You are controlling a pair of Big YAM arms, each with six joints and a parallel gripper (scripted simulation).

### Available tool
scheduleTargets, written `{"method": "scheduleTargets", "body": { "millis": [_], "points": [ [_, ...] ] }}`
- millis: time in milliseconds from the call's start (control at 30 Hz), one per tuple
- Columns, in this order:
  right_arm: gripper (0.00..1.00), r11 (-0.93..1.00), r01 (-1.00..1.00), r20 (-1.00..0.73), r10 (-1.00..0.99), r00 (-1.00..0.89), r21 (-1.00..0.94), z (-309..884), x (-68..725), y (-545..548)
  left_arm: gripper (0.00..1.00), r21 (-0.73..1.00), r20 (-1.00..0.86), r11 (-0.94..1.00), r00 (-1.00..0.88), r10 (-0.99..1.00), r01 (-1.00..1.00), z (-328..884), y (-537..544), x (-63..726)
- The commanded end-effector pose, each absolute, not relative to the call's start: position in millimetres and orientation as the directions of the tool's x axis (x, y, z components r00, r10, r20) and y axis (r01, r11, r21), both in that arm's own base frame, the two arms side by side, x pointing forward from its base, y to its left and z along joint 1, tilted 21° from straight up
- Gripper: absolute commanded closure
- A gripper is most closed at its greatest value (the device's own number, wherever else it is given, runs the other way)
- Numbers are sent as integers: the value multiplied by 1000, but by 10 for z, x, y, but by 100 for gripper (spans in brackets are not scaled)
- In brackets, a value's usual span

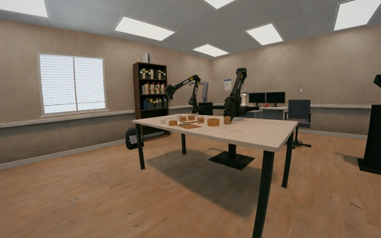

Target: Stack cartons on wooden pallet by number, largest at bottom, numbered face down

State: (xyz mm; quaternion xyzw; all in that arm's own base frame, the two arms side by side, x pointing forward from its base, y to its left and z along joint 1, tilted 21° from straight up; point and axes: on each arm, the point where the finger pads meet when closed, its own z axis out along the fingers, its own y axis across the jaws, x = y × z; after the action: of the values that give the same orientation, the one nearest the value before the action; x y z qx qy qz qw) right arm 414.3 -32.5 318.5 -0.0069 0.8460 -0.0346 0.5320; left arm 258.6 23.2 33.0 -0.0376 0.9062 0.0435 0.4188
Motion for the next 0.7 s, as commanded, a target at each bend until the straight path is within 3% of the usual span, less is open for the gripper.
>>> {"method": "scheduleTargets", "body": {
  "millis": [0,667],
  "points": [
    [0,997,16,-915,-68,-398,-81,3424,4179,-310,46,52,-769,993,-638,-28,-106,295,253,2590],
    [0,997,16,-915,-68,-398,-81,3424,4179,-310,46,48,-775,993,-632,-29,-105,255,250,2650]
  ]
}}
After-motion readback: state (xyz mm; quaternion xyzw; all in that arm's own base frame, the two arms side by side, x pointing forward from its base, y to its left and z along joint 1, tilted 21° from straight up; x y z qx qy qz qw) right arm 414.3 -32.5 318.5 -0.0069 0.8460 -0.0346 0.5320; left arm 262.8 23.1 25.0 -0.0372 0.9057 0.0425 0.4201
